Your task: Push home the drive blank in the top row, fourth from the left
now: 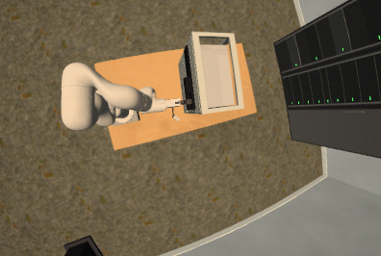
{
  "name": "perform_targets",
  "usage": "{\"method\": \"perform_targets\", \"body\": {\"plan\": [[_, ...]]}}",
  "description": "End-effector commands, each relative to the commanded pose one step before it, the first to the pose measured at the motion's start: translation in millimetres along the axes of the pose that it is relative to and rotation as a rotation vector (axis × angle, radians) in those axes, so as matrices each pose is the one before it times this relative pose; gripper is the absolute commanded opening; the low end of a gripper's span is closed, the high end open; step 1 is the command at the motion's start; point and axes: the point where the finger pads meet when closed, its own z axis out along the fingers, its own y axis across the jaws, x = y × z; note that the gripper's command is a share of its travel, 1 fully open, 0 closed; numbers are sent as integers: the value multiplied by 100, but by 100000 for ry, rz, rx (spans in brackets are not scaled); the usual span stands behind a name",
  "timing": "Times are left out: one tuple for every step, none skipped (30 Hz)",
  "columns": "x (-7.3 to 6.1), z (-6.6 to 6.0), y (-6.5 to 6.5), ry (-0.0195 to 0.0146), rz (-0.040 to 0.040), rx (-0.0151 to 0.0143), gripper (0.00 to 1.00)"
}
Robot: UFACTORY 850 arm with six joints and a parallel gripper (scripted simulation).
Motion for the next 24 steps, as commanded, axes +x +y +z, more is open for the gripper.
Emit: {"method": "perform_targets", "body": {"plan": [[10,194,-91,17,-12,197,0],[0,3,0,0,0,0,0],[0,0,0,0,0,0,0],[0,0,0,0,0,0,0],[0,0,0,0,0,0,0],[0,0,0,0,0,0,0],[0,0,0,0,0,0,0],[0,0,0,0,0,0,0],[0,0,0,0,0,0,0],[0,0,0,0,0,0,0],[0,3,0,0,0,0,0],[0,19,0,0,0,0,0],[0,40,0,0,0,0,0],[0,56,0,0,0,0,0],[0,62,0,0,0,0,0],[0,56,0,0,0,0,0],[0,40,0,0,0,0,0],[0,19,0,0,0,0,0],[0,3,0,0,0,0,0],[0,0,0,0,0,0,0],[0,0,0,0,0,0,0],[0,0,0,0,0,0,0],[0,0,0,0,0,0,0],[0,0,0,0,0,0,0]]}}
